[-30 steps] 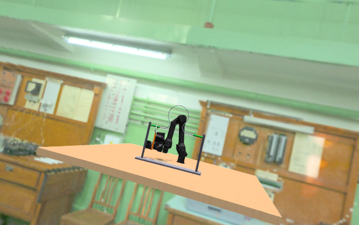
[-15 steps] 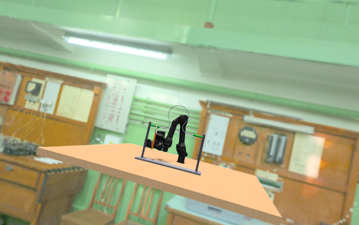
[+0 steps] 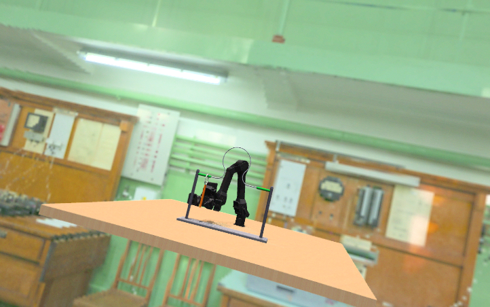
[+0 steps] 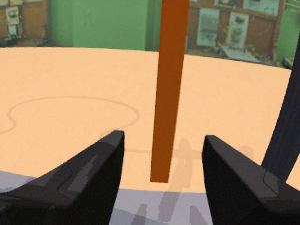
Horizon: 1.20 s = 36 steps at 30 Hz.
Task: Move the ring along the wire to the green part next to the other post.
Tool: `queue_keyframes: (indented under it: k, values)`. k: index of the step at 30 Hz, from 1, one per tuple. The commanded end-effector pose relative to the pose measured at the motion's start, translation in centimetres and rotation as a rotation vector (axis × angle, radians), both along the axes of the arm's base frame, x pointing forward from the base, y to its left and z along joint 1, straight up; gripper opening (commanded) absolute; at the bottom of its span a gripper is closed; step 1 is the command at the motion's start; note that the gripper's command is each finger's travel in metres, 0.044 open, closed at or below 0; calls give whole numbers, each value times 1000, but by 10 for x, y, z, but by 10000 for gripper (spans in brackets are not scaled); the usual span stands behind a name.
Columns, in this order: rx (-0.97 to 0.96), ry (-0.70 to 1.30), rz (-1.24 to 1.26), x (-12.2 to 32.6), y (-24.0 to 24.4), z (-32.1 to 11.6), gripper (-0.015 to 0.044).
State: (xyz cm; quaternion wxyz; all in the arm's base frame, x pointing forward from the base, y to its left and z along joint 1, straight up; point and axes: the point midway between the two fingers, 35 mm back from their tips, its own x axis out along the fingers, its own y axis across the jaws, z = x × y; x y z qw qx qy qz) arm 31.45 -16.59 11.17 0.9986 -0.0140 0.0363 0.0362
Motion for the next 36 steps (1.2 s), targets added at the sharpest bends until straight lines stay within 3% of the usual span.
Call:
queue_keyframes:
  k: [1,36]
  values:
    - [6,1,-4,6,-1,-1,160]
    - [7,-5,-4,41,4,-3,160]
